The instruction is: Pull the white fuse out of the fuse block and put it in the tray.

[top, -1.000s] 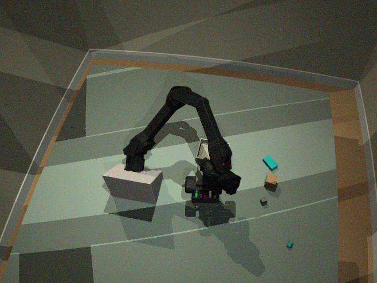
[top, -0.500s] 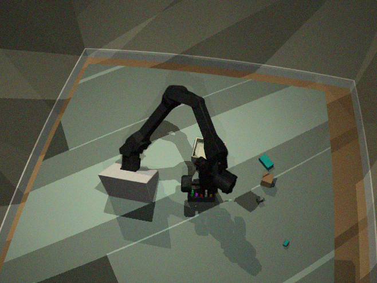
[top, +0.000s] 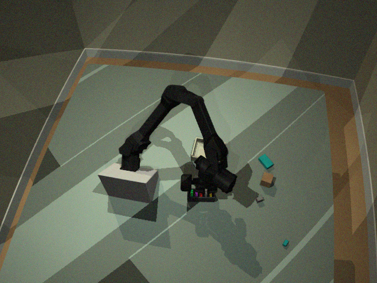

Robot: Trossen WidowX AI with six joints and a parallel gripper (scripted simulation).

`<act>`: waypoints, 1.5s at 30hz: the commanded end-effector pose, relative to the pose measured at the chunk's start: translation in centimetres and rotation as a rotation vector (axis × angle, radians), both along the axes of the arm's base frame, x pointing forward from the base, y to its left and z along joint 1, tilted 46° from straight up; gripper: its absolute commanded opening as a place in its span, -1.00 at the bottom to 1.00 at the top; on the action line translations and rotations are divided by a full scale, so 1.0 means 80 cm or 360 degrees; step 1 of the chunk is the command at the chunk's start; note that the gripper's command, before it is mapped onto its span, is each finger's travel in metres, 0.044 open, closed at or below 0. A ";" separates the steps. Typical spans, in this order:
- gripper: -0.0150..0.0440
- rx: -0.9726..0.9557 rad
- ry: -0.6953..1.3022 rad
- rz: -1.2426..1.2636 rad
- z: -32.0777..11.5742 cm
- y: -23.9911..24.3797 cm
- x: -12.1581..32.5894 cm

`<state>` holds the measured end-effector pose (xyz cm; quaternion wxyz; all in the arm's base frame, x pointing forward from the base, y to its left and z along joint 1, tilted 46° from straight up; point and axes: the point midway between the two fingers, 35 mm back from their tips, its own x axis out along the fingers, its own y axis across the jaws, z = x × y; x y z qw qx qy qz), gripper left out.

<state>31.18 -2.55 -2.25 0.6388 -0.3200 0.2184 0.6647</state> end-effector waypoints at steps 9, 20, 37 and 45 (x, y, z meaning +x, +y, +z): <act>-0.49 -0.0003 -0.0002 0.0005 0.006 -0.006 0.000; -0.49 -0.0003 -0.0002 0.0004 0.011 -0.011 0.000; -0.49 -0.0002 -0.0001 0.0004 0.018 -0.018 0.000; -0.49 -0.0002 -0.0001 0.0003 0.022 -0.022 -0.001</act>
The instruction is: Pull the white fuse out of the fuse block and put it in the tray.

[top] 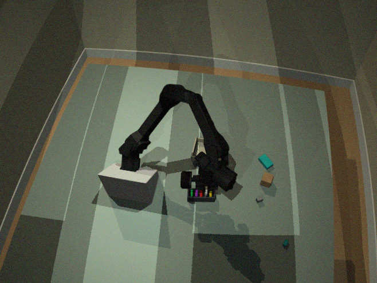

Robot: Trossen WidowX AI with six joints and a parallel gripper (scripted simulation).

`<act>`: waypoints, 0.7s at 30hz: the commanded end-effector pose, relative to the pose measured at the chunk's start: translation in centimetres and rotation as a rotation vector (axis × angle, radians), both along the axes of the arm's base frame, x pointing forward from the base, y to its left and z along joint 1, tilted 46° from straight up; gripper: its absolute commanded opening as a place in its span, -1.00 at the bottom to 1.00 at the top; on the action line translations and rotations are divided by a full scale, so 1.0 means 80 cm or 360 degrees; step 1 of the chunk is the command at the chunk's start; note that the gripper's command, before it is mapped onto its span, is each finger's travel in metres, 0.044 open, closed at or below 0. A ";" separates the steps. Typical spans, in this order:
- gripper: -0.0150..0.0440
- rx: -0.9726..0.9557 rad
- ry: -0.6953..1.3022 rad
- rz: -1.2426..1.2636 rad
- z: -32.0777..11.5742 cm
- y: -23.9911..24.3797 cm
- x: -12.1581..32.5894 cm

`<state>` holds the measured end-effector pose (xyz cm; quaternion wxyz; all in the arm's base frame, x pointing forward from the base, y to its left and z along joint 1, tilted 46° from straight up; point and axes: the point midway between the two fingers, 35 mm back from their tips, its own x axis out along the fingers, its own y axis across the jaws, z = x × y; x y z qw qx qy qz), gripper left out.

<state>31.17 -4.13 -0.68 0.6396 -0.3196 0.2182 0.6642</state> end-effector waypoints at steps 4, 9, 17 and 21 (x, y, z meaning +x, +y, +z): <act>-0.49 -0.0003 0.0000 0.0006 0.004 -0.004 -0.001; -0.49 -0.0003 0.0000 0.0006 0.006 -0.006 -0.001; -0.49 -0.0004 0.0000 0.0006 0.013 -0.013 -0.001; -0.49 -0.0004 0.0000 0.0006 0.019 -0.019 -0.001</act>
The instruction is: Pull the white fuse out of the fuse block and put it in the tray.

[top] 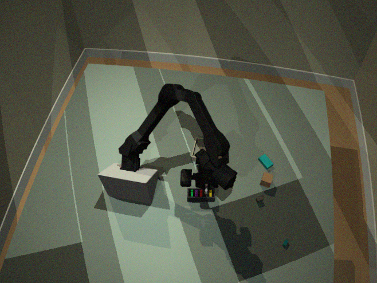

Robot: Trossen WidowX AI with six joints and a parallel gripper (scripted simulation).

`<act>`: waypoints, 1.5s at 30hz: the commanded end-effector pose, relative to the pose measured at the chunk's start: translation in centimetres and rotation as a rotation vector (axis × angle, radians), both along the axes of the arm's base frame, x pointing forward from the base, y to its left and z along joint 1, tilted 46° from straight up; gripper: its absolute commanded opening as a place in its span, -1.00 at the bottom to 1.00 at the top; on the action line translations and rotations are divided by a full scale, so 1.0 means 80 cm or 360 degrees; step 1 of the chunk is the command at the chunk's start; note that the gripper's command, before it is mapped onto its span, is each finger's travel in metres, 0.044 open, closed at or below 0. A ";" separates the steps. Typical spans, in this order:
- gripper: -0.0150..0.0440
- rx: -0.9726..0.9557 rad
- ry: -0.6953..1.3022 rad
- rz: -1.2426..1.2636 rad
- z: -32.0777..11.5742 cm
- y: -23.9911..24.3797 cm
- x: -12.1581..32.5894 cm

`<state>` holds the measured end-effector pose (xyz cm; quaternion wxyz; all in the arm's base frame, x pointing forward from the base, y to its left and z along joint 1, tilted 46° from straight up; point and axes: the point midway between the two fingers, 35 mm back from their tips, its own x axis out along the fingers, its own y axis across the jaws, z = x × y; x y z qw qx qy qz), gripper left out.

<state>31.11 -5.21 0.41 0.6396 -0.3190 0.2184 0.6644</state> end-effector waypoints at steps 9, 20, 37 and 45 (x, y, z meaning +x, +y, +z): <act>-0.49 -0.0005 -0.0001 0.0006 0.014 -0.012 -0.001; -0.49 -0.0032 0.0002 -0.0001 0.080 0.049 0.011; -0.49 -0.0002 0.0000 0.0003 0.184 0.156 -0.017; -0.49 0.0009 0.0001 0.0006 0.198 0.170 -0.026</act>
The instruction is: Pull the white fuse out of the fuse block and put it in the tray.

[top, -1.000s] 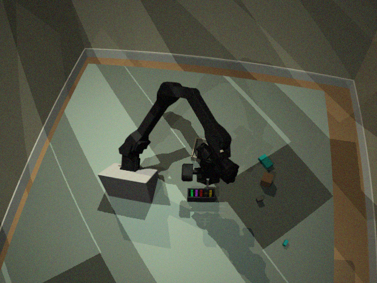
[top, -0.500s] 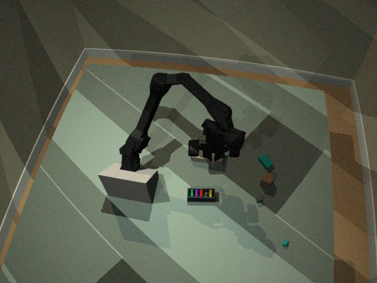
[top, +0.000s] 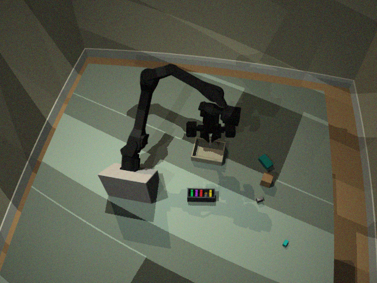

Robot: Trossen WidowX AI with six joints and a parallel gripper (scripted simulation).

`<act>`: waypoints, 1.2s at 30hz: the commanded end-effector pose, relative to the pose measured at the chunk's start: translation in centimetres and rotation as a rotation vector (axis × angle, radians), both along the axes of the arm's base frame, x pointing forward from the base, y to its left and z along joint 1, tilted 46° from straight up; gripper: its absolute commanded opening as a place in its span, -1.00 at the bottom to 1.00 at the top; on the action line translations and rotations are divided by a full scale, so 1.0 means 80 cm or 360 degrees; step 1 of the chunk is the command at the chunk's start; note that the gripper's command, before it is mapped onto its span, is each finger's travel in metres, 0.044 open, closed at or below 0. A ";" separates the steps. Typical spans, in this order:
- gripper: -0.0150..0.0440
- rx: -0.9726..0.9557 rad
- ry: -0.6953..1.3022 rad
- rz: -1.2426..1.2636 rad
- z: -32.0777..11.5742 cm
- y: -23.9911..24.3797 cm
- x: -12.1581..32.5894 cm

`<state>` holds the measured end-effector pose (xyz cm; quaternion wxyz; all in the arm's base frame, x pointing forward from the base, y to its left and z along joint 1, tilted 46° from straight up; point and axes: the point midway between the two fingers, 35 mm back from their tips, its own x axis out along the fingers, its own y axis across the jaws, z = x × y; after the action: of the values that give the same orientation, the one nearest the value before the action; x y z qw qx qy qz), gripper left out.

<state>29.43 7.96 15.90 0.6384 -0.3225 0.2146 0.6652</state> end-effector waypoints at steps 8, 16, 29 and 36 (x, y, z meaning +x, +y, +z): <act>-0.49 0.0008 0.0014 -0.0004 -0.002 0.012 -0.004; -0.49 0.0008 0.0013 -0.0004 -0.013 0.023 -0.003; -0.49 0.0011 0.0013 -0.0004 -0.030 0.041 -0.004; -0.14 0.0005 0.0011 -0.0004 -0.028 0.038 -0.003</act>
<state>29.16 11.03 13.63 0.6389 -0.3187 0.2162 0.6660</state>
